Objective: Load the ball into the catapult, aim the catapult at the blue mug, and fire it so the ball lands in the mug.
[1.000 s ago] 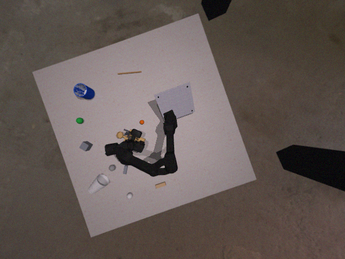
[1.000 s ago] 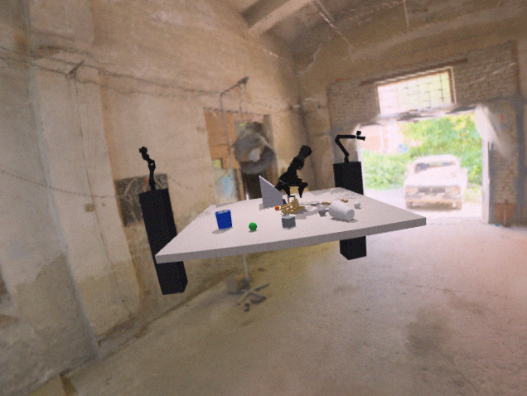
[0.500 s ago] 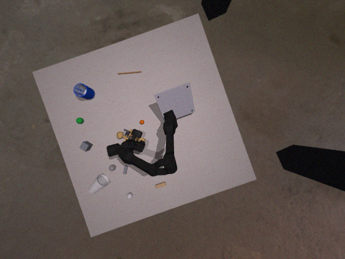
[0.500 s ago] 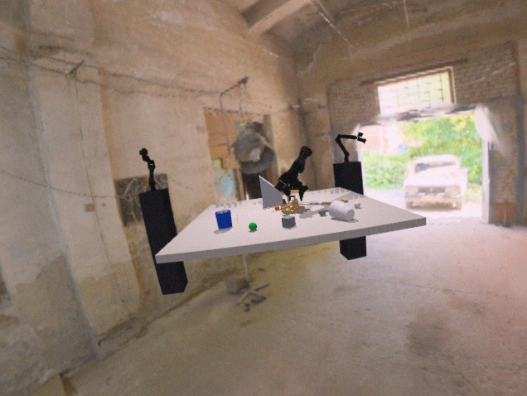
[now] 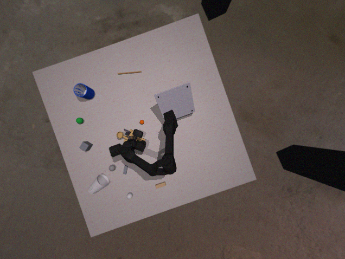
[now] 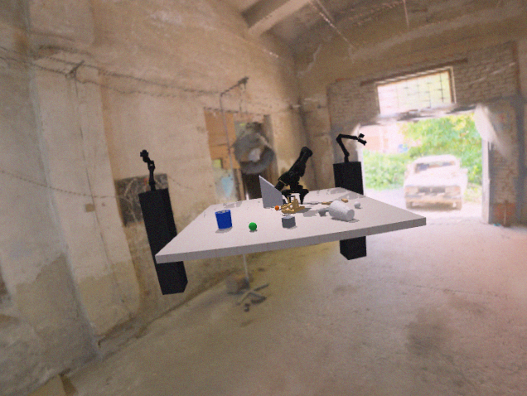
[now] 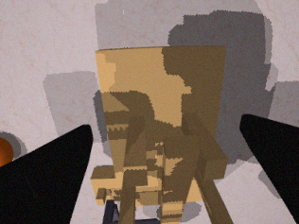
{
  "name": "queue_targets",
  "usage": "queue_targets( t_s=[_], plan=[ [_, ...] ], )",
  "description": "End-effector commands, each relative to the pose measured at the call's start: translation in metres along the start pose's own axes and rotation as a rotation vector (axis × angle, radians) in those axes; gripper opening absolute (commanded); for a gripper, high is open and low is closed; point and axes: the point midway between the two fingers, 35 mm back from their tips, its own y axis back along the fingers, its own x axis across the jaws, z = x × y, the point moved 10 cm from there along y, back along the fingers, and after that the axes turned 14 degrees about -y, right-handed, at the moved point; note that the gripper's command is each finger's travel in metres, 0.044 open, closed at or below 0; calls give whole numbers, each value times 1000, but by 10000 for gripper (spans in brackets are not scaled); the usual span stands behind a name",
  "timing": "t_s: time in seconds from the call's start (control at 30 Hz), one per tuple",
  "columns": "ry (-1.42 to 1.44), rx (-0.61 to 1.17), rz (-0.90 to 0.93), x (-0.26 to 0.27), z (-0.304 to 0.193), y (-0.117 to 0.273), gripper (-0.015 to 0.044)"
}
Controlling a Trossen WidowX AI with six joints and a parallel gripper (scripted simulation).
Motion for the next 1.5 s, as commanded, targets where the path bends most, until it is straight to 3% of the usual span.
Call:
queue_targets(
  t_s=[0.0, 0.07, 0.43, 0.63, 0.77, 0.97, 1.47],
  plan=[
    [-6, -6, 0, 1, 0, -7, 440],
    [-6, -6, 0, 1, 0, -8, 440],
    [0, -1, 1, 0, 0, -4, 151],
    [0, -1, 1, 0, 0, -4, 111],
    [-2, 0, 2, 0, -1, 34, 6],
    [-25, 3, 3, 2, -5, 46, 0],
    [-522, 47, 11, 70, -111, 53, 0]
  ],
)
